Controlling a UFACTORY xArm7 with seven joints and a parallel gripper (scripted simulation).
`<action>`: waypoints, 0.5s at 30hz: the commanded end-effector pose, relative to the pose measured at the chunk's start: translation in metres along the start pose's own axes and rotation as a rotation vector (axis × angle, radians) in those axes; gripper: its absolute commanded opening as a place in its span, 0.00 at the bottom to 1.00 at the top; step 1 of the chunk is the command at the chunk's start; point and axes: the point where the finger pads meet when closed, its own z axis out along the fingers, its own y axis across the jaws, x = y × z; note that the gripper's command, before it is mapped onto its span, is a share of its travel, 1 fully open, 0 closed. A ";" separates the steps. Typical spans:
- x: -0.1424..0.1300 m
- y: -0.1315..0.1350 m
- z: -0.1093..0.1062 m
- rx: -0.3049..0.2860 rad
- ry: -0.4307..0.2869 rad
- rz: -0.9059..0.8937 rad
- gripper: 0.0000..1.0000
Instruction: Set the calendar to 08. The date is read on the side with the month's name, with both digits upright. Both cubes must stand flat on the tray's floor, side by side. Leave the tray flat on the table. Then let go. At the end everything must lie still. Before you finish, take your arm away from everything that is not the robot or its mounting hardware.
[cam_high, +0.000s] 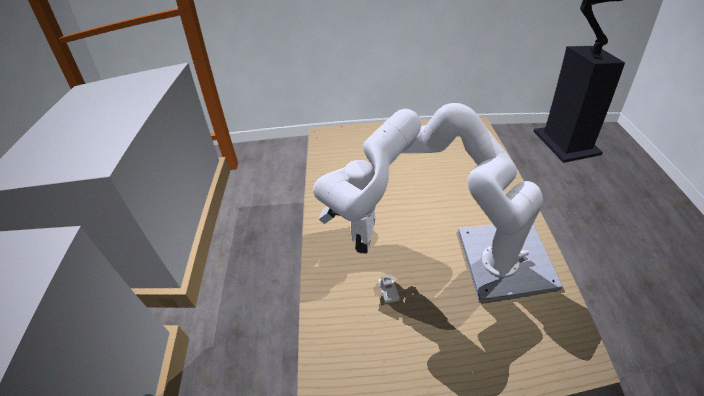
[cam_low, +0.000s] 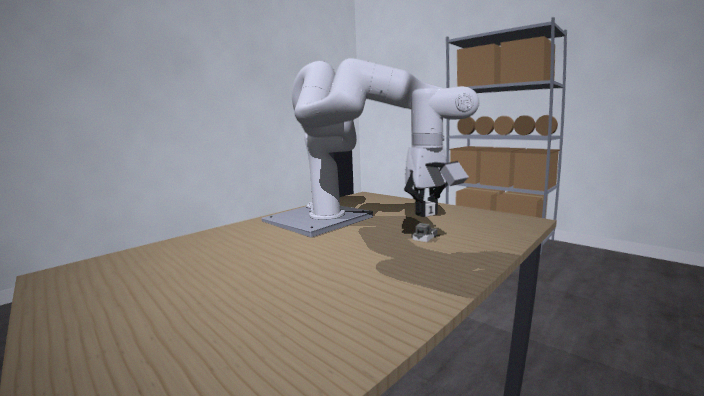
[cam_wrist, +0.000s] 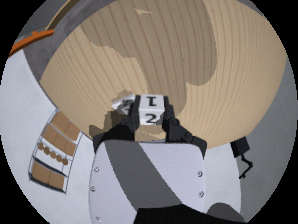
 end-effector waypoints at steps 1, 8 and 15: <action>-0.003 0.007 -0.001 0.008 -0.001 -0.175 0.29; -0.008 0.016 -0.001 0.008 0.000 -0.372 0.29; -0.014 0.026 -0.001 0.008 0.001 -0.598 0.29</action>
